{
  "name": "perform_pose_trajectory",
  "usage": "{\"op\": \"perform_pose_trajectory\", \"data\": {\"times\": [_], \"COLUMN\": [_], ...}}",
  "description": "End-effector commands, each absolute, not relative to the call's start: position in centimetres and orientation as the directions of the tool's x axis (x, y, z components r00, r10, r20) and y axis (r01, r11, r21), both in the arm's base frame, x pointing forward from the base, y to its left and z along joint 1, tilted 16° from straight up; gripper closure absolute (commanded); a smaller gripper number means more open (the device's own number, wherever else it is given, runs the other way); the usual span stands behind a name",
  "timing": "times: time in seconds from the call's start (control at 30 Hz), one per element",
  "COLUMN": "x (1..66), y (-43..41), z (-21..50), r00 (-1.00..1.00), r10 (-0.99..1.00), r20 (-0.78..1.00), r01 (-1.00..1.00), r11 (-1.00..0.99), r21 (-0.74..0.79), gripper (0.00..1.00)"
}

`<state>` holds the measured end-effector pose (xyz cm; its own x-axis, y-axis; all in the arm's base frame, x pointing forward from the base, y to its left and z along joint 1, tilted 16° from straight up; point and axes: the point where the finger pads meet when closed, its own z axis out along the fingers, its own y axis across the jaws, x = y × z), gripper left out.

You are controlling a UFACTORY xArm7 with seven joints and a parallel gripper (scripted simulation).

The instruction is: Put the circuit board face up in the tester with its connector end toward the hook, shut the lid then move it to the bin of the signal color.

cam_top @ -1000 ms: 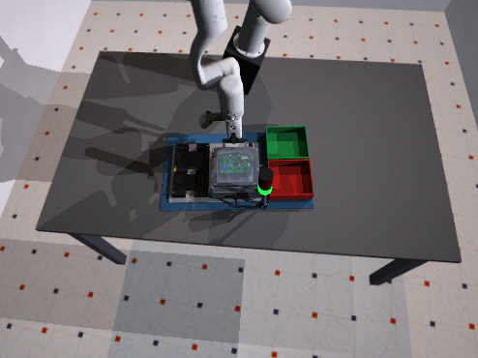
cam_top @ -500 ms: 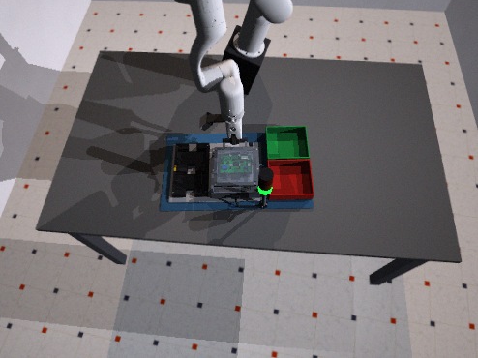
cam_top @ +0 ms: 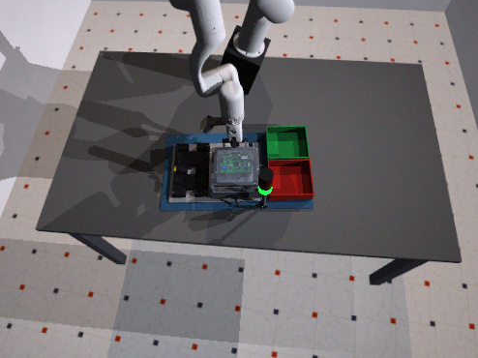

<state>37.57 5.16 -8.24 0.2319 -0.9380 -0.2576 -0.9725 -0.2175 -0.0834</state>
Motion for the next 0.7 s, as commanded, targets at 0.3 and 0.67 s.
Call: {"op": "perform_pose_trajectory", "data": {"times": [0.3, 0.67], "x": [37.69, 37.69], "y": [5.12, 5.12], "z": [-8.23, -8.23], "r00": [0.232, 0.232], "r10": [-0.938, -0.938], "r20": [-0.256, -0.256], "r01": [-0.972, -0.972], "r11": [-0.217, -0.217], "r21": [-0.086, -0.086], "gripper": [1.0, 1.0]}}
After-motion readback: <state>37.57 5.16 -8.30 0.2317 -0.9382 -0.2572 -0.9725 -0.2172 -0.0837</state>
